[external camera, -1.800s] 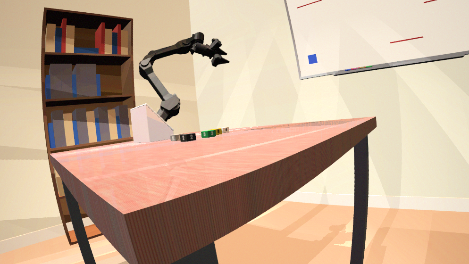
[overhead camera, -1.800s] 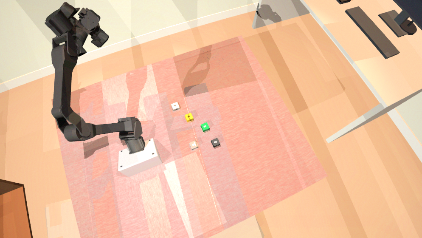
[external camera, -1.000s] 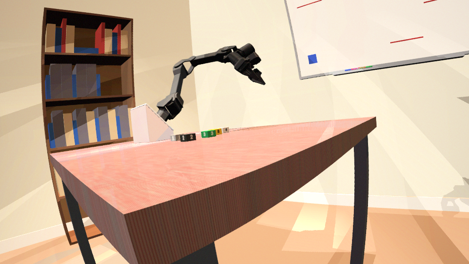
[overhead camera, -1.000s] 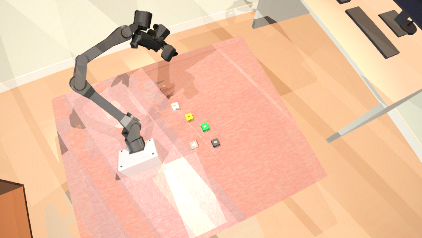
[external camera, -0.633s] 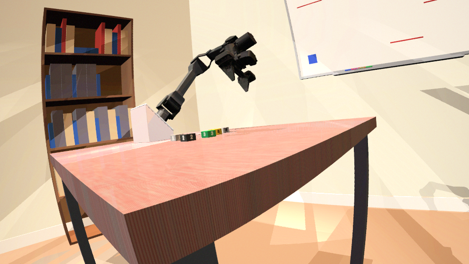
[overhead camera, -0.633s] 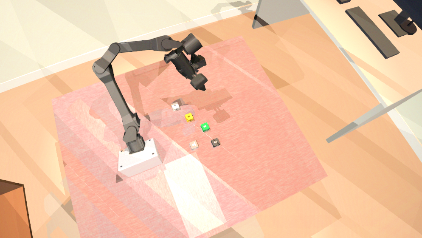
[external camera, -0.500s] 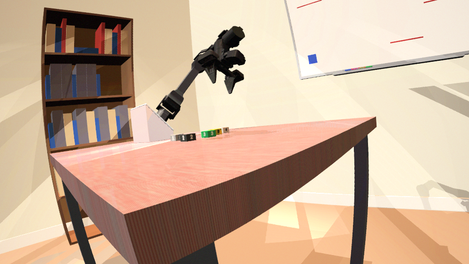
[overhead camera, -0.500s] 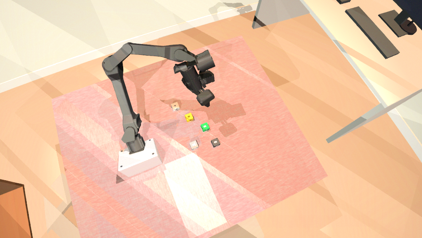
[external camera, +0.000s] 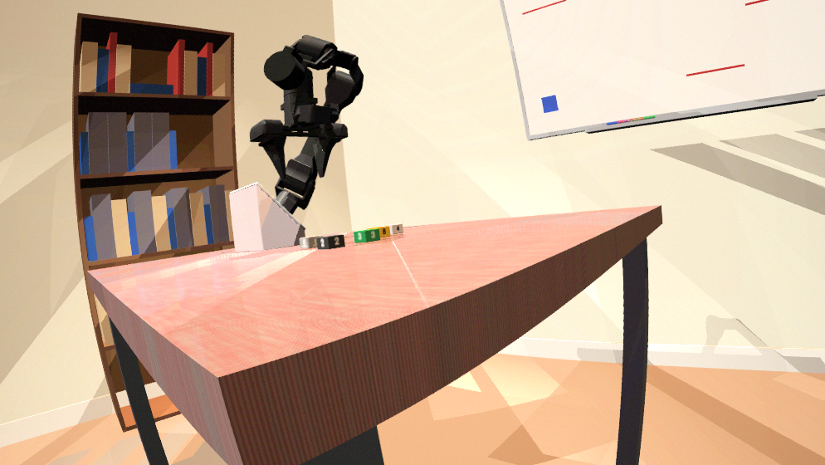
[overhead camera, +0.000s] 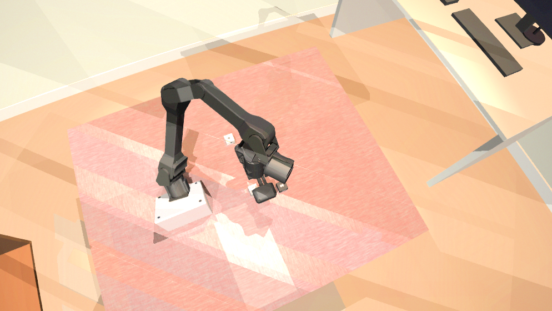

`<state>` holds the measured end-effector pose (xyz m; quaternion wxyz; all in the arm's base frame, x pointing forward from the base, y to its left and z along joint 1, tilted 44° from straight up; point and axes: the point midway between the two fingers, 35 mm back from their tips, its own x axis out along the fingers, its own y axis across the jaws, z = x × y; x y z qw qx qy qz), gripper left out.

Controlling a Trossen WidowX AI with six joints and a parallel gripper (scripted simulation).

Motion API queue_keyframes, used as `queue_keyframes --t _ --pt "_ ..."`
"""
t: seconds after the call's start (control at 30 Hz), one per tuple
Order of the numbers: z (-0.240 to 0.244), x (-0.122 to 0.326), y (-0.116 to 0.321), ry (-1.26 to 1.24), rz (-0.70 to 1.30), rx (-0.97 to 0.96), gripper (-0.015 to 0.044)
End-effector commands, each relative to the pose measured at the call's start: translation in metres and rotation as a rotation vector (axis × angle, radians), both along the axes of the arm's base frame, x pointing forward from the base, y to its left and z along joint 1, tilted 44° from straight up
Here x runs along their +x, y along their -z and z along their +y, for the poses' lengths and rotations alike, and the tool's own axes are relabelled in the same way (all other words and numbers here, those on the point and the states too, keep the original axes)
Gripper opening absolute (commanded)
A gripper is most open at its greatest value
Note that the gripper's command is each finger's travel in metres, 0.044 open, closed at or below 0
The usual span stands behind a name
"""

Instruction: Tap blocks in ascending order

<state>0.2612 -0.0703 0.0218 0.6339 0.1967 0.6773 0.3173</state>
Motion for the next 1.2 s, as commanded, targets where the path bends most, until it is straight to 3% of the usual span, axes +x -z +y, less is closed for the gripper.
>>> queue_keyframes --t 0.0,0.53,0.83,1.17 --pt "0.001 0.000 -0.001 -0.007 -0.007 0.016 0.0400" --pt "0.003 0.000 -0.003 -0.007 -0.007 0.015 0.0400" --pt "0.110 0.002 -0.103 -0.006 -0.006 0.022 0.0400" --pt "0.115 0.001 -0.108 -0.007 -0.006 0.024 0.0400"
